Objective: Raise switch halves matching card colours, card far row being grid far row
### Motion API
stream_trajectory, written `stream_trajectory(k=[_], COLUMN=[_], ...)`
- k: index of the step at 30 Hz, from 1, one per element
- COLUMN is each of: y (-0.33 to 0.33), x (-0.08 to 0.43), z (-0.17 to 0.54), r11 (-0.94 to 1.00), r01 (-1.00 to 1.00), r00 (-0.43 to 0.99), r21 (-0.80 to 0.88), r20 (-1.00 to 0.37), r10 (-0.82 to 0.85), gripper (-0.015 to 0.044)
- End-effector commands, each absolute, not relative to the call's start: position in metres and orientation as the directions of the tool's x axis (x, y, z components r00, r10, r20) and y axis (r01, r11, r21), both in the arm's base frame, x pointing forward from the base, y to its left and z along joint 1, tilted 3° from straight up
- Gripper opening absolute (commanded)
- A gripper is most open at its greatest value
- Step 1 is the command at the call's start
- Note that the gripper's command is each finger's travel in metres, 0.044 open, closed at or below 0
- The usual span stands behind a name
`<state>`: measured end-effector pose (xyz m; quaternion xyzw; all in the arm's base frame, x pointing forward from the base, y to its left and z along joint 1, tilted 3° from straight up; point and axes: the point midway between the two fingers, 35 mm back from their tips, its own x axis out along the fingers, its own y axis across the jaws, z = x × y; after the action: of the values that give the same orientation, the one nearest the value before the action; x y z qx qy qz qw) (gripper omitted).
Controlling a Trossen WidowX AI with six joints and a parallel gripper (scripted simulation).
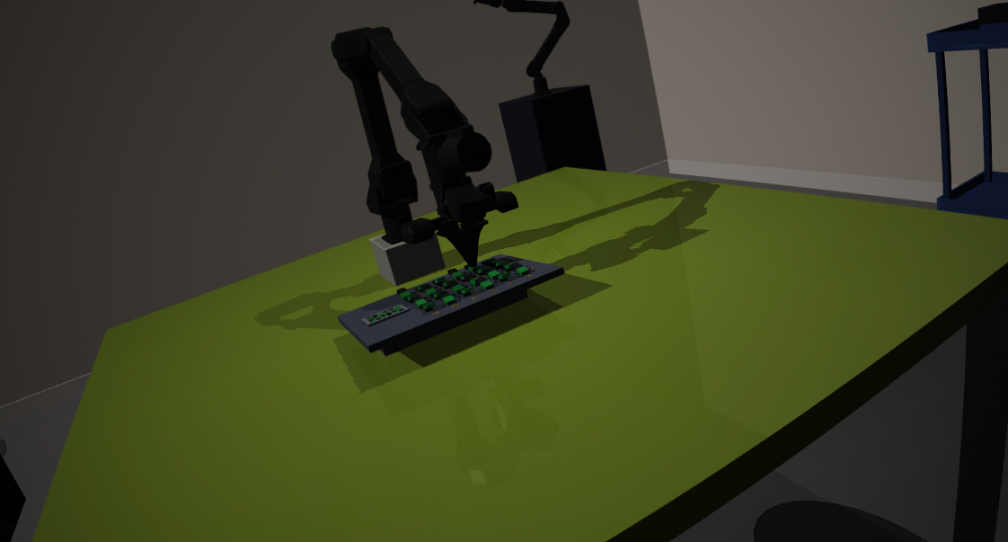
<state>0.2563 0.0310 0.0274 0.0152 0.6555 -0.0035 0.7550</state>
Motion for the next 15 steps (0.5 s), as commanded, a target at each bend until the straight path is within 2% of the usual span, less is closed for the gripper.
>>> stream_trajectory(k=[1,4,8,15], y=[0.031,0.031,0.03,0.024], x=[0.256,0.256,0.246,0.246], z=[0.026,0.037,0.088,0.091], r11=[1.0,1.0,1.0,1.0], r01=[0.023,0.025,0.023,0.023], r00=[0.139,0.144,0.164,0.164], r21=[0.021,0.019,0.021,0.02], r20=[-0.99,-0.989,-0.986,-0.986], r10=[0.018,0.015,0.017,0.016], gripper=[0.0,0.0,0.0,0.0])
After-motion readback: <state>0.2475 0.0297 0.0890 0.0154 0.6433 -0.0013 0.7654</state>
